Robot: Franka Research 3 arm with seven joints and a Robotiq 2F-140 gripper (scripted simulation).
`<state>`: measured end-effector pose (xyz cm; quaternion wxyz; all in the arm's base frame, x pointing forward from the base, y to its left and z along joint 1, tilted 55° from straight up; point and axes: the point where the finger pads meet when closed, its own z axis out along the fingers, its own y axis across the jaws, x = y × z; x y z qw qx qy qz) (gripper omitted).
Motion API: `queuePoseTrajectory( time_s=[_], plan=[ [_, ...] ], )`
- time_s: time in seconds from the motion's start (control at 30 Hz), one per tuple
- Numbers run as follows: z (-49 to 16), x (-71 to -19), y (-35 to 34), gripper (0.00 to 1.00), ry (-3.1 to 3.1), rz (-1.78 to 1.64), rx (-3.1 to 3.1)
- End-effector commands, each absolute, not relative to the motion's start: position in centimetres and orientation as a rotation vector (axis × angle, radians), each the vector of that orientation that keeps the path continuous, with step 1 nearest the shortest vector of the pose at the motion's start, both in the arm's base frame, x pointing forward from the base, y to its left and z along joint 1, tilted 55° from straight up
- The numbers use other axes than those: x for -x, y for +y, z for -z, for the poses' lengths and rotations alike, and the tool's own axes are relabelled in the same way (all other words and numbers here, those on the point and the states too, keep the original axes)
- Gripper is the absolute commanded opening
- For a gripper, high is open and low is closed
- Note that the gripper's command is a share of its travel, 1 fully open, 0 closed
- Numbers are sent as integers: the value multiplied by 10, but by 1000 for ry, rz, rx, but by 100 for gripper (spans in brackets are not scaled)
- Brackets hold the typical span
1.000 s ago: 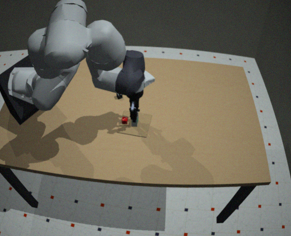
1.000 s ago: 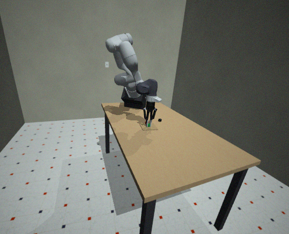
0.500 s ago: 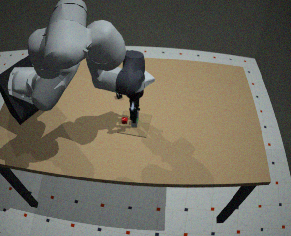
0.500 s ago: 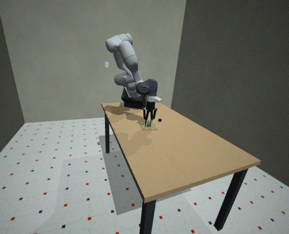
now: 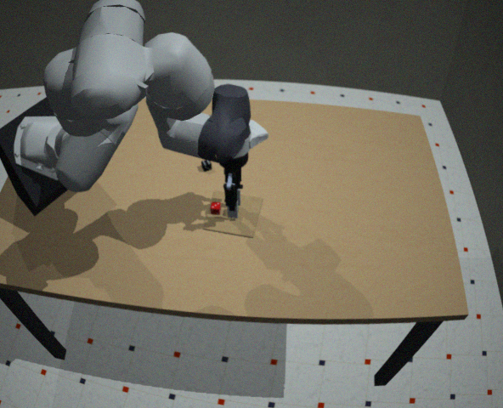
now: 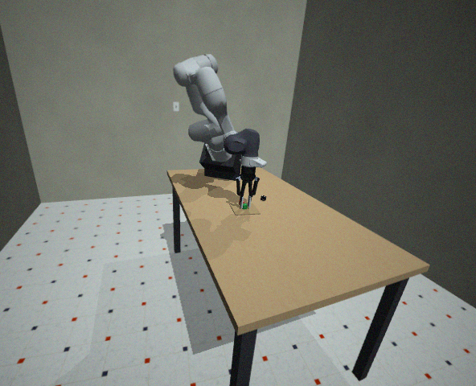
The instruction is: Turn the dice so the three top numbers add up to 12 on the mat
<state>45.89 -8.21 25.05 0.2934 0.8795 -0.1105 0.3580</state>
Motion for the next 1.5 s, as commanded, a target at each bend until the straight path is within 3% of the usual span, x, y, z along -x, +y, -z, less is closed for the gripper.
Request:
queuePoseTrajectory(
  time_s=[0.0, 0.73, 0.77, 1.47],
  plan=[
    [-257, -452, -77, 25, -286, -943, -2341],
    [-298, -412, -33, 25, -286, -943, -2341],
    [-298, -412, -33, 100, -286, -943, -2341],
    [-298, -412, -33, 100, -286, -943, -2341]
  ],
)
